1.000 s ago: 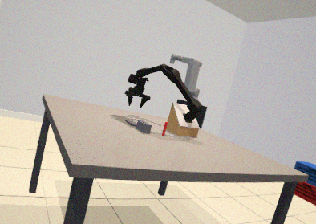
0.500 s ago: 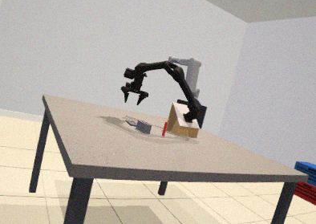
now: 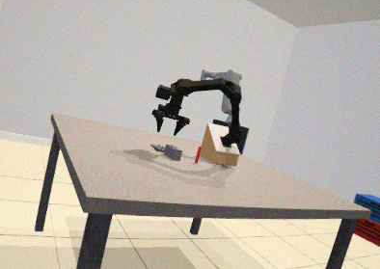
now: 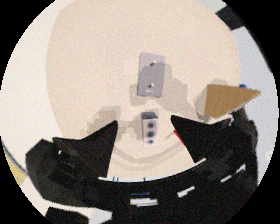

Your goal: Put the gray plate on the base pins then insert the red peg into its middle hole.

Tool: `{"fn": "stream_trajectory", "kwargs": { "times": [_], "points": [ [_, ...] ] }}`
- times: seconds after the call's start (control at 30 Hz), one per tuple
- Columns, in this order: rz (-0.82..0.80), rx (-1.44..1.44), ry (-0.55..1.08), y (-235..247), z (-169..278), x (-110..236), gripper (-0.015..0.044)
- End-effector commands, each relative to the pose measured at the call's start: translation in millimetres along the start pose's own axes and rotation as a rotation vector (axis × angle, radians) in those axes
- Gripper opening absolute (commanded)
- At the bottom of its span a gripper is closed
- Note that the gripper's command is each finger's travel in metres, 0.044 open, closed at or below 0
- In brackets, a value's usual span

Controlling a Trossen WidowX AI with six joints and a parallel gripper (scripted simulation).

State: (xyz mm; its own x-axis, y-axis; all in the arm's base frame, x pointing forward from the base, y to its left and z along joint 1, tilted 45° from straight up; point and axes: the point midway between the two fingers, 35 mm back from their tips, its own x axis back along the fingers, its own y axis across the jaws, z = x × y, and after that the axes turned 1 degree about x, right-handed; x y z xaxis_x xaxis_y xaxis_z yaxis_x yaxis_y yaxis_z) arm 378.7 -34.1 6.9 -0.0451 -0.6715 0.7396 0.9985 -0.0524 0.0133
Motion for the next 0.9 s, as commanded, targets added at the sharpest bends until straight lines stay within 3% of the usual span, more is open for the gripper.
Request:
{"fn": "stream_trajectory", "kwargs": {
  "times": [0.0,0.87],
  "points": [
    [0.019,0.001,0.041,-10,67,-10,0.0440],
    [0.021,0.002,0.046,-18,70,-41,0.0440]
  ]
}}
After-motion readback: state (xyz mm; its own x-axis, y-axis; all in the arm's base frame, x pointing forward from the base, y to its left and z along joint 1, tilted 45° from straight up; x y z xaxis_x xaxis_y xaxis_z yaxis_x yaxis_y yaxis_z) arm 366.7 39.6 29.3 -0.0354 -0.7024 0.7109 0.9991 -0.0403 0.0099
